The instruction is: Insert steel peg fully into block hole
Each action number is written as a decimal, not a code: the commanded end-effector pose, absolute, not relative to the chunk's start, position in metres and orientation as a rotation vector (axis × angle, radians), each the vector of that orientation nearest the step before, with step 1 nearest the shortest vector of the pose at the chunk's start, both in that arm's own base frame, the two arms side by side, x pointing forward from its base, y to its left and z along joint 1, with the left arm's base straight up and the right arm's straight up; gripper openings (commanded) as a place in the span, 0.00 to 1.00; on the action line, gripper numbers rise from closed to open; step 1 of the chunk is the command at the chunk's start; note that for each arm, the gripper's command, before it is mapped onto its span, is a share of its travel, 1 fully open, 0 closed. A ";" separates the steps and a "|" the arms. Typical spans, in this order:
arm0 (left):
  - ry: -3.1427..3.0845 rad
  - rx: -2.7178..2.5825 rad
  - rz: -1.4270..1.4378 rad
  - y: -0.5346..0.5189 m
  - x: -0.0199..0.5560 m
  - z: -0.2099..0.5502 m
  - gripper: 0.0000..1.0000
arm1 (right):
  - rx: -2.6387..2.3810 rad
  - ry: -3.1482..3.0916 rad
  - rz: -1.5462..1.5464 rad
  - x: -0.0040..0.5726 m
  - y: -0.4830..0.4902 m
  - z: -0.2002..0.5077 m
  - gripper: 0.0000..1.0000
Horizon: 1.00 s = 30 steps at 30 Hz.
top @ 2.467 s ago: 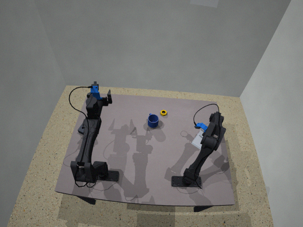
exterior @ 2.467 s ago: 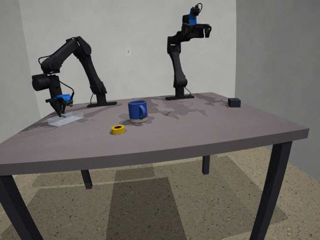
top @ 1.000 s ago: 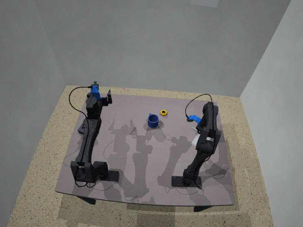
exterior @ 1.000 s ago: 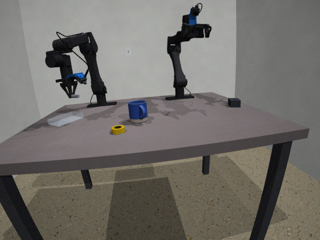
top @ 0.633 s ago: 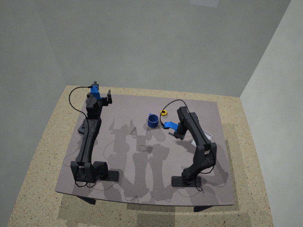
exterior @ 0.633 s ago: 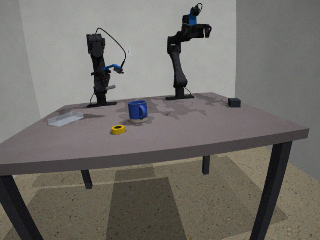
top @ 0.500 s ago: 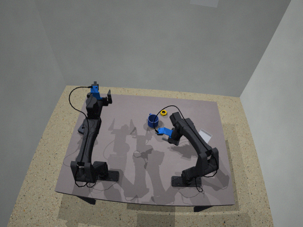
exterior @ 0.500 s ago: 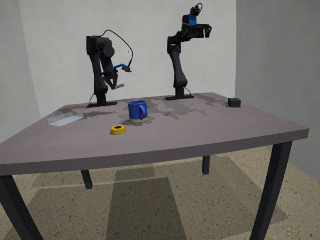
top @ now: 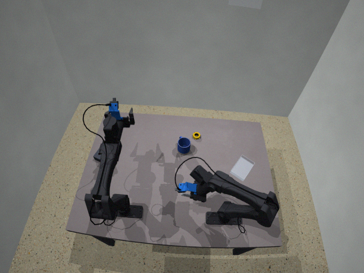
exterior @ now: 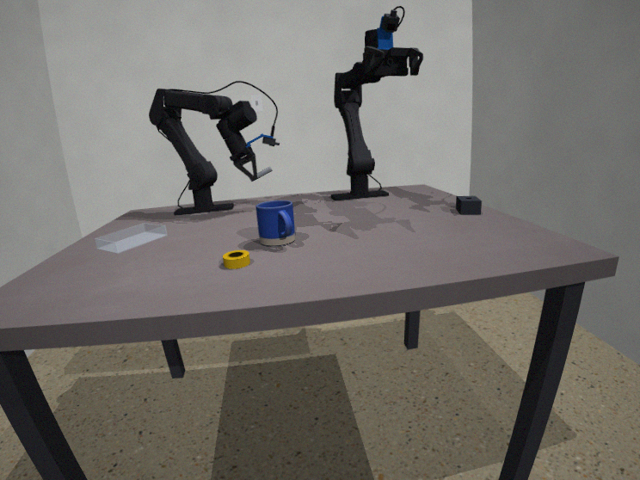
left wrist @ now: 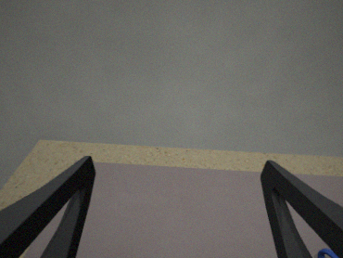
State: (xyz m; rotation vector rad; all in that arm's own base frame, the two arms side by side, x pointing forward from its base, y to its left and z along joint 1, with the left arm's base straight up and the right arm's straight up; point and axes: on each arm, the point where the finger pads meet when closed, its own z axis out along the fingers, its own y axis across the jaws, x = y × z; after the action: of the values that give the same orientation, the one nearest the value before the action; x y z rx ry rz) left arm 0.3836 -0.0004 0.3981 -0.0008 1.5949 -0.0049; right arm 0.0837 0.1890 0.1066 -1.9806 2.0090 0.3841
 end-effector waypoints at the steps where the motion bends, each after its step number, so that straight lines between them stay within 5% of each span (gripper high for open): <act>1: 1.571 0.000 0.000 0.001 0.382 0.407 1.00 | -1.897 1.936 0.498 0.060 0.210 0.113 0.00; 14: 1.571 0.000 0.000 0.001 0.382 0.407 1.00 | -1.905 1.896 0.536 0.050 0.214 0.118 0.00; 18: 1.635 0.236 -0.077 -0.059 0.360 0.373 0.55 | -1.905 1.896 0.536 0.050 0.214 0.118 0.00; 20: 1.635 0.236 -0.077 -0.059 0.360 0.373 0.55 | -1.905 1.896 0.536 0.050 0.214 0.118 0.00; 21: 1.649 0.352 -0.114 -0.085 0.347 0.359 0.43 | -1.905 1.896 0.536 0.050 0.214 0.118 0.00; 30: 1.579 1.044 -0.322 -0.200 0.236 0.272 0.43 | -1.905 1.896 0.536 0.050 0.214 0.118 0.00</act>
State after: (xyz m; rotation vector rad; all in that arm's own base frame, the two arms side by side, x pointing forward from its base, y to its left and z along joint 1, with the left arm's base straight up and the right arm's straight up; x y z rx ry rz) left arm 0.2791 -0.1780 0.2956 0.8152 1.6117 -0.2969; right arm 0.0494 0.2030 0.1038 -1.9466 1.9609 0.4964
